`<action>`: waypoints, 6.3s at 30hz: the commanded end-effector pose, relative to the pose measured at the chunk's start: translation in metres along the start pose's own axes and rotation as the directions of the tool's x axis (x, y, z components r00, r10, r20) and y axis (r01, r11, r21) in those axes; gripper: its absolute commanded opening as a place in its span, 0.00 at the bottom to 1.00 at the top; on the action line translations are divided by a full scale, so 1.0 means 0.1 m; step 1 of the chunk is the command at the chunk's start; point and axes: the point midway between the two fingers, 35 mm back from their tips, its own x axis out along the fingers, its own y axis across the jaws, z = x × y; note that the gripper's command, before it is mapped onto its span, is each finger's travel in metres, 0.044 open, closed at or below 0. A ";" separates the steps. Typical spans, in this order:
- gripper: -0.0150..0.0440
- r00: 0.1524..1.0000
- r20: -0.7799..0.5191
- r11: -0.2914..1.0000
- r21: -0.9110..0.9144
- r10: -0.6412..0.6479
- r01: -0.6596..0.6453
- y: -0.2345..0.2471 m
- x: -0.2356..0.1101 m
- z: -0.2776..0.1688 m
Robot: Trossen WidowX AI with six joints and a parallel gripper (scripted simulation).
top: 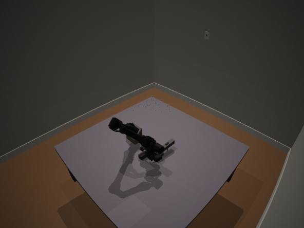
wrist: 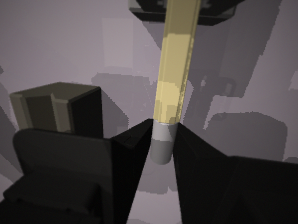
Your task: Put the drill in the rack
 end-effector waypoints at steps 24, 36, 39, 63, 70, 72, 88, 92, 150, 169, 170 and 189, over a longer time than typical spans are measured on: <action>1.00 1.000 0.000 1.000 0.001 -0.006 0.006 -0.01 0.01 0.10; 1.00 1.000 0.000 1.000 0.001 -0.006 0.006 -0.01 0.02 0.13; 1.00 1.000 0.000 1.000 0.001 -0.006 0.006 -0.01 0.02 0.14; 1.00 1.000 0.000 1.000 0.001 -0.006 0.006 0.00 0.04 0.18; 1.00 1.000 0.000 1.000 0.001 -0.006 0.006 0.00 0.05 0.18; 1.00 1.000 0.000 1.000 0.001 -0.006 0.006 0.00 0.05 0.18; 0.51 1.000 -0.005 1.000 0.002 -0.013 0.013 -0.02 0.03 0.16; 0.33 1.000 -0.005 1.000 0.002 -0.013 0.013 -0.02 0.03 0.16; 0.25 1.000 0.000 1.000 0.001 -0.006 0.006 0.01 -0.01 0.16; 0.25 1.000 -0.001 1.000 0.001 -0.006 0.006 0.01 0.01 -0.03; 0.25 1.000 -0.001 1.000 0.001 -0.006 0.006 0.01 0.01 -0.04; 0.25 1.000 -0.002 1.000 0.001 -0.006 0.006 0.00 0.02 -0.32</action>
